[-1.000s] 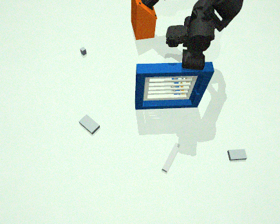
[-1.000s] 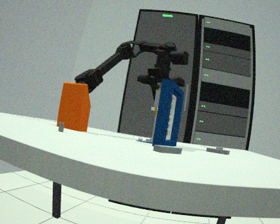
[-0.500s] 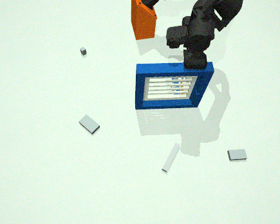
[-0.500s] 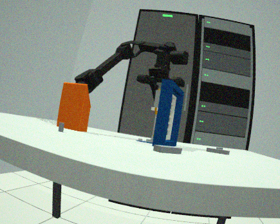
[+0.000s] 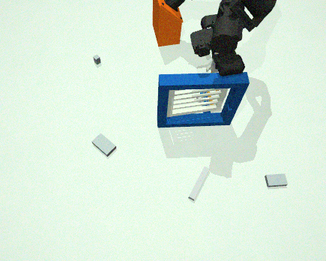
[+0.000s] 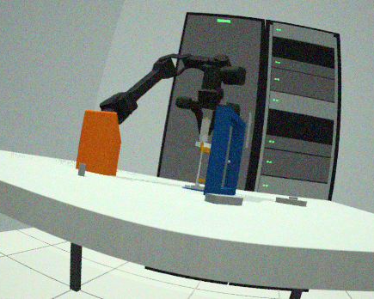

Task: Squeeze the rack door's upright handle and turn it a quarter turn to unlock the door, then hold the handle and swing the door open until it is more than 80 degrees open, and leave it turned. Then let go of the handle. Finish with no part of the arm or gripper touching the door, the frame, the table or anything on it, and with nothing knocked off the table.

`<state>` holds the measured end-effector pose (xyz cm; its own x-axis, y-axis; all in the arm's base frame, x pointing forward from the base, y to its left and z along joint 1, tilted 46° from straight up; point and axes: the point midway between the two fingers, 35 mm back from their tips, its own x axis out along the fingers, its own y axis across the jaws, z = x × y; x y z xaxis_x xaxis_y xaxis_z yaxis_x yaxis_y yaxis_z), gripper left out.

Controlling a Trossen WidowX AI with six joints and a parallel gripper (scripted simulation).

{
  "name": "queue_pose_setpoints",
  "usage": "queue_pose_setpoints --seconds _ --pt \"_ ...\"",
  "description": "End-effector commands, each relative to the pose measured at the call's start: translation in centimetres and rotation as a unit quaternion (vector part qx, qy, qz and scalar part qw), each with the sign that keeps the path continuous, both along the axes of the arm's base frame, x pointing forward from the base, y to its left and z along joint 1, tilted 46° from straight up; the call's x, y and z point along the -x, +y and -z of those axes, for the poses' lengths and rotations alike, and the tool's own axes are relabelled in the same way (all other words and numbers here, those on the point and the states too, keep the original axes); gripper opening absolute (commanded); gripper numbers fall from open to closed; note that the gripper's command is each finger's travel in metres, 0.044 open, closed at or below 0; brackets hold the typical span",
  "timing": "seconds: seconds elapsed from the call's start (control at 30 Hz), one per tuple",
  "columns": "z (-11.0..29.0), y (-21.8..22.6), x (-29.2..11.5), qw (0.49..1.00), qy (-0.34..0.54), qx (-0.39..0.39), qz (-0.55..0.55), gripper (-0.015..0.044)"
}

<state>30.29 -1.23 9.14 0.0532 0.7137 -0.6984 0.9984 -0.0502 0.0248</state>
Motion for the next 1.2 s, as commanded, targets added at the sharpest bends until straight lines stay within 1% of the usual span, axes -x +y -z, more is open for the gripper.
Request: queue_pose_setpoints --seconds 0.0,0.57,1.17 --pt "0.2 -0.1 0.4 0.999 -0.034 0.006 -0.031 0.0014" --pt "1.3 -0.9 3.4 0.983 -0.131 0.014 -0.128 0.0014" --pt "3.0 -2.4 6.4 0.952 -0.219 0.021 -0.215 0.0014"
